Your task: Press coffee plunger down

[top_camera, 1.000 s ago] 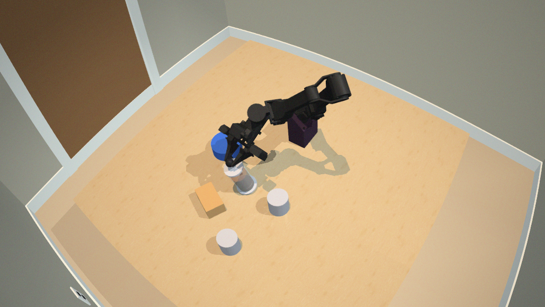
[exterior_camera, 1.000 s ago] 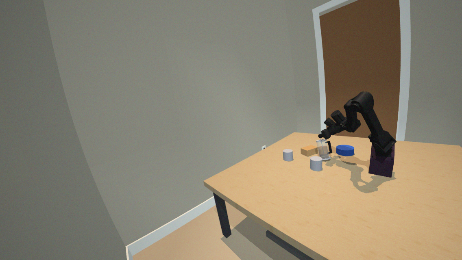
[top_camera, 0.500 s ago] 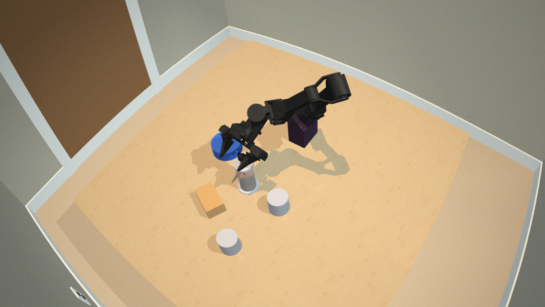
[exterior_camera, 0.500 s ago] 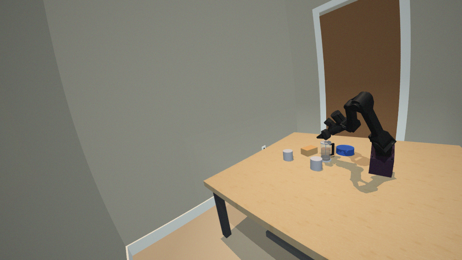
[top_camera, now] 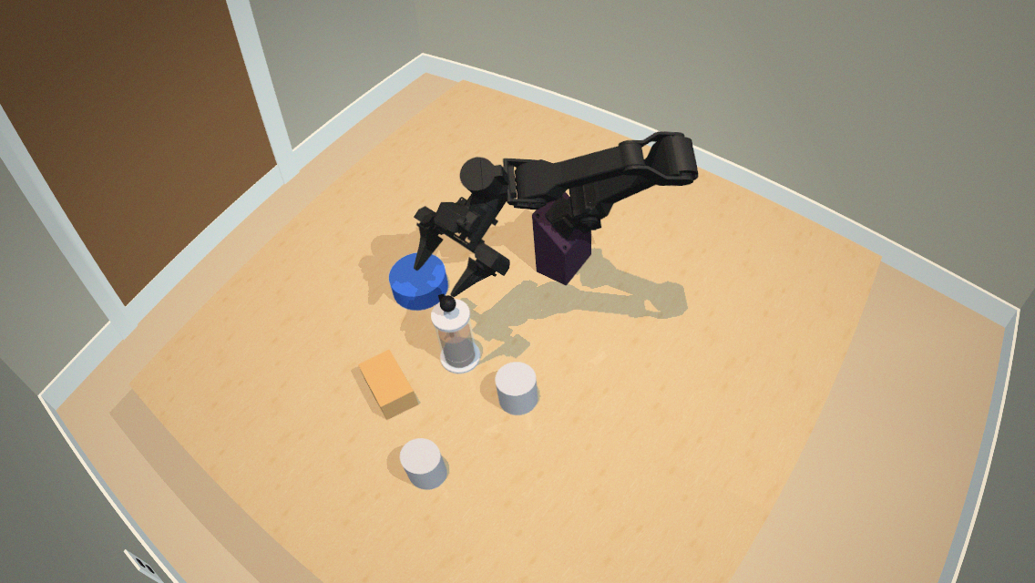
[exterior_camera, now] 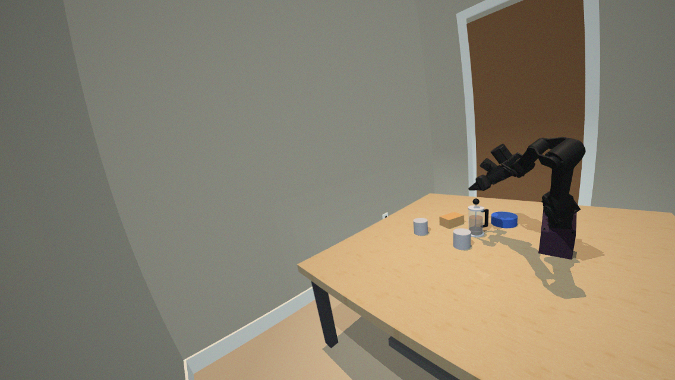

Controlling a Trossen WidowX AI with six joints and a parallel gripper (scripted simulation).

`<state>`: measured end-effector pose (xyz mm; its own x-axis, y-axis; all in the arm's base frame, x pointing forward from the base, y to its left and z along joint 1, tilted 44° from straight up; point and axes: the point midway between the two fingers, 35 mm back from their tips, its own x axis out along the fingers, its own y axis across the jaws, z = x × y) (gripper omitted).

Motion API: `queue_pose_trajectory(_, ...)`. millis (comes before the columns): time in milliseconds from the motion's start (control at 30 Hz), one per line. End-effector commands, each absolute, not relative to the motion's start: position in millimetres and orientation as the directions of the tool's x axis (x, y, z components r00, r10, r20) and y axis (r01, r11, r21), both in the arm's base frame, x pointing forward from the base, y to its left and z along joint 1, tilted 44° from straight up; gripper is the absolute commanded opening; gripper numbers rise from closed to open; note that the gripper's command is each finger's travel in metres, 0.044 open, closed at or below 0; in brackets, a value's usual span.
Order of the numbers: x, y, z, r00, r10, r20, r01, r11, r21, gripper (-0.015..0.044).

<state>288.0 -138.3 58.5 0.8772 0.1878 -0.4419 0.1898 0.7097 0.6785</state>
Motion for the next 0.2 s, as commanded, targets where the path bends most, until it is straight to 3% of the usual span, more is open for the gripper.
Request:
queue_pose_trajectory(0,278.2,-142.6,73.4,0.881,0.190,-0.433,0.180,0.712,0.678,0.0440)
queue_pose_trajectory(167,278.2,-142.4,72.7,0.881,0.190,-0.433,0.180,0.712,0.678,0.0440)
